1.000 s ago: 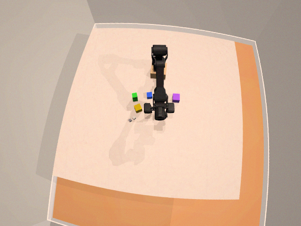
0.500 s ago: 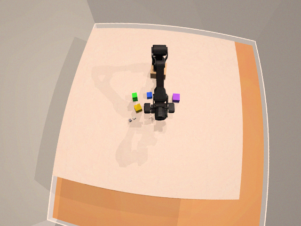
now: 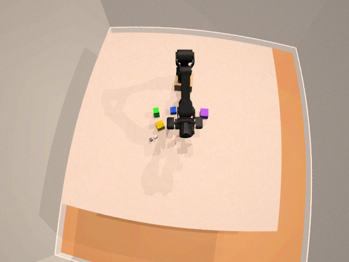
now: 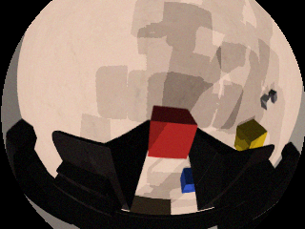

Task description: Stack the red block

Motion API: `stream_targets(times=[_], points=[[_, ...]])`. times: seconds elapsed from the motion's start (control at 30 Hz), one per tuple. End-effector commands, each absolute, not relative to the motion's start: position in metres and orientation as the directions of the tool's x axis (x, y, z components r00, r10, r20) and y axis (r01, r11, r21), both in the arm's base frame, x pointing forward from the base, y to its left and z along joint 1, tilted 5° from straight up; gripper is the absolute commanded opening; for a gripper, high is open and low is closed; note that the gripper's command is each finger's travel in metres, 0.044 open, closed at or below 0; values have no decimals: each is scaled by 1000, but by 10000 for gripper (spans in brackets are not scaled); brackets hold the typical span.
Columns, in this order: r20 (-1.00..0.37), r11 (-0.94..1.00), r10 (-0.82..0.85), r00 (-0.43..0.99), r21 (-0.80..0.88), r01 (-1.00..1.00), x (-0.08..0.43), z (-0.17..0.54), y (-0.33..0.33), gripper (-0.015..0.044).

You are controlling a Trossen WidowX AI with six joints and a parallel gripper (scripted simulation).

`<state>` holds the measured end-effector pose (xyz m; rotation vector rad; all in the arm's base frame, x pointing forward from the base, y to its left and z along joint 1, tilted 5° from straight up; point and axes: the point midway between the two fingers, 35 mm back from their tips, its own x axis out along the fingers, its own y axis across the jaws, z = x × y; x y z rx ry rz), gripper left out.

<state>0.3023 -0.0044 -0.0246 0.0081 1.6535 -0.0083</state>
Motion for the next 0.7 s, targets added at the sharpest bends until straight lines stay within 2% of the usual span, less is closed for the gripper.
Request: stream_targets(times=[0.0,0.67], points=[[-998,1000,4,-58,3,11,310,1,-4,0],[-998,1000,4,-58,3,11,315,73,-5,0]])
